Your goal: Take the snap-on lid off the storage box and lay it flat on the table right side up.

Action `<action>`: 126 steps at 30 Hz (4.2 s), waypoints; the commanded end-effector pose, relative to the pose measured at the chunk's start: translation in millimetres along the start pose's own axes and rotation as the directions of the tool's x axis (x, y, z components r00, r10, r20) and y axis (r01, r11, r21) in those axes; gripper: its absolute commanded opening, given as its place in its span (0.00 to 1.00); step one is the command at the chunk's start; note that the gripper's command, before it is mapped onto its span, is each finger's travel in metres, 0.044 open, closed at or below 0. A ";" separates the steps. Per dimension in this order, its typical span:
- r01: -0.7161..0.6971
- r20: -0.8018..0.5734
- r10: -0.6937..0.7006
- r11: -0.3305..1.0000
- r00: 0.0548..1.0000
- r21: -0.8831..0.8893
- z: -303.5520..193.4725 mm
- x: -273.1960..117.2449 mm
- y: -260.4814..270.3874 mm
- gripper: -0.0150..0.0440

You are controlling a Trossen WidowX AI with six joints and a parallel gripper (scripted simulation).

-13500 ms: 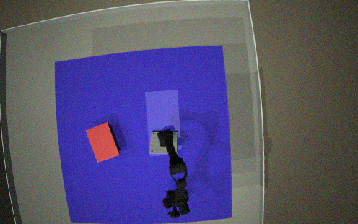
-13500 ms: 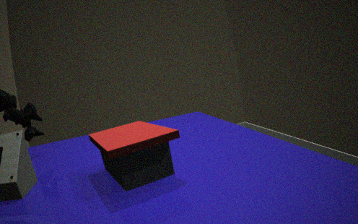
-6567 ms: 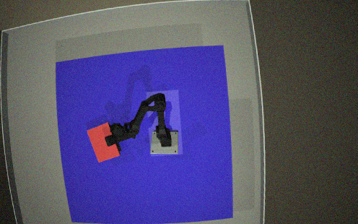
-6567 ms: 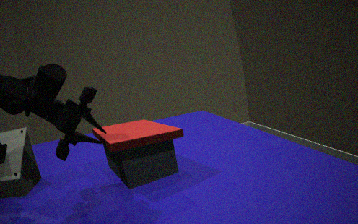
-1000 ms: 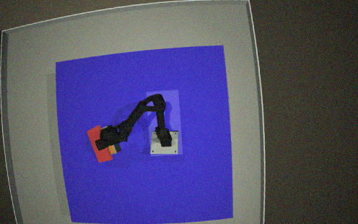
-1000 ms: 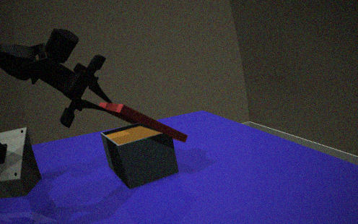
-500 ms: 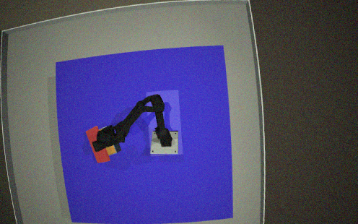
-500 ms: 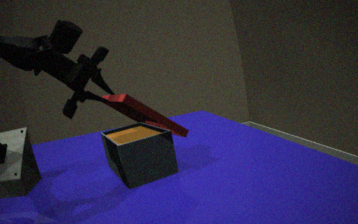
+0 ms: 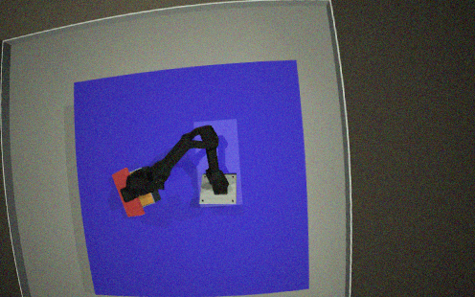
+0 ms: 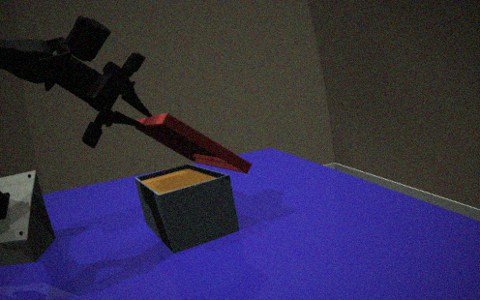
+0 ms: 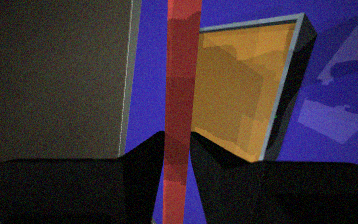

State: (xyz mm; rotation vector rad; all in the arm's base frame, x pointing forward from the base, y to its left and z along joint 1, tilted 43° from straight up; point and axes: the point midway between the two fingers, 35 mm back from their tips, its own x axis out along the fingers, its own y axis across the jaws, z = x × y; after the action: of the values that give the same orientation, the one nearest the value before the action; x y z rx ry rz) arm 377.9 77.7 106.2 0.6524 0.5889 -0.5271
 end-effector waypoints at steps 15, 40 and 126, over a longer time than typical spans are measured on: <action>-0.015 0.001 0.015 1.000 1.000 0.010 1.0 -15.7 21.2 0.25; -0.015 0.000 0.015 1.000 1.000 0.011 -49.4 -15.7 11.3 0.25; -0.016 -0.009 0.017 1.000 1.000 0.018 -222.0 -31.1 2.3 0.25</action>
State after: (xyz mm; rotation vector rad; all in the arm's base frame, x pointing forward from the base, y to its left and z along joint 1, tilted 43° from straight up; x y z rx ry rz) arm 284.1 231.5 -16.1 0.6607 0.5951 -0.5228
